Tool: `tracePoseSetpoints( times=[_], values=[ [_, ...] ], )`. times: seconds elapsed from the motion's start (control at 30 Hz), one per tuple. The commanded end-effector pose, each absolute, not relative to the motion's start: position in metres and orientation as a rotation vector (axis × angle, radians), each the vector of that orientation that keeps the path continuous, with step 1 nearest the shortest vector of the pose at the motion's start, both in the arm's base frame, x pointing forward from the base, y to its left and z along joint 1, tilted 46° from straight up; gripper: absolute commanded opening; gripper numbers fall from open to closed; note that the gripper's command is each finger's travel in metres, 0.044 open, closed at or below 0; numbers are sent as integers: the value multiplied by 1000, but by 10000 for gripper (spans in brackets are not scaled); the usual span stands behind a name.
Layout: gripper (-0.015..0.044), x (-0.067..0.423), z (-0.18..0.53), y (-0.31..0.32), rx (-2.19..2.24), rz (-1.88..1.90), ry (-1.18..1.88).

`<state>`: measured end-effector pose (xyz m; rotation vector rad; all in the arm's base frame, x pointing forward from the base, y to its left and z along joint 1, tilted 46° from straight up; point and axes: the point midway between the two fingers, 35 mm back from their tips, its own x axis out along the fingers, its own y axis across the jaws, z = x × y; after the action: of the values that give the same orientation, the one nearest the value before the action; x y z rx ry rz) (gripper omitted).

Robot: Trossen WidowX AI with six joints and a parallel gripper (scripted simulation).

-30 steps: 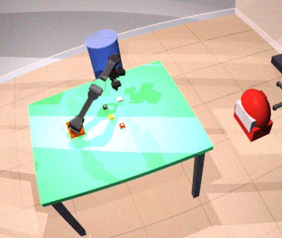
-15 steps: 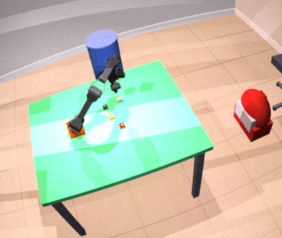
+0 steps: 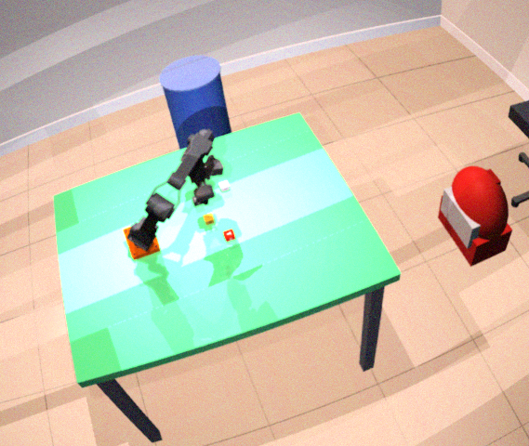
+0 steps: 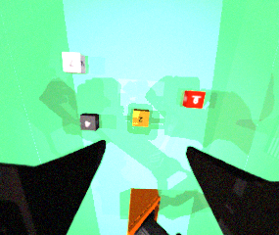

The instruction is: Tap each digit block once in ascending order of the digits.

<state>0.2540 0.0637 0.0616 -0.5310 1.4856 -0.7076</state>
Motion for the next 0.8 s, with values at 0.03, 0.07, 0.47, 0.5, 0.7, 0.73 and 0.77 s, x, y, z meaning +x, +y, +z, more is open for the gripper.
tracePoseSetpoints(
  times=[0.03, 0.07, 0.47, 0.5, 0.7, 0.73, 0.77],
  values=[
    [400, 246, 63, 57, -541, -705, 1488],
    [374, 246, 62, 56, -540, -704, 1488],
    [59, 242, 7, -1, -542, -707, 1486],
    [32, 242, 7, -1, -542, -707, 1486],
    [20, 242, 7, -1, -542, -707, 1486],
    [20, 242, 7, -1, -542, -707, 1486],
    [20, 242, 7, -1, -542, -707, 1486]
  ],
)
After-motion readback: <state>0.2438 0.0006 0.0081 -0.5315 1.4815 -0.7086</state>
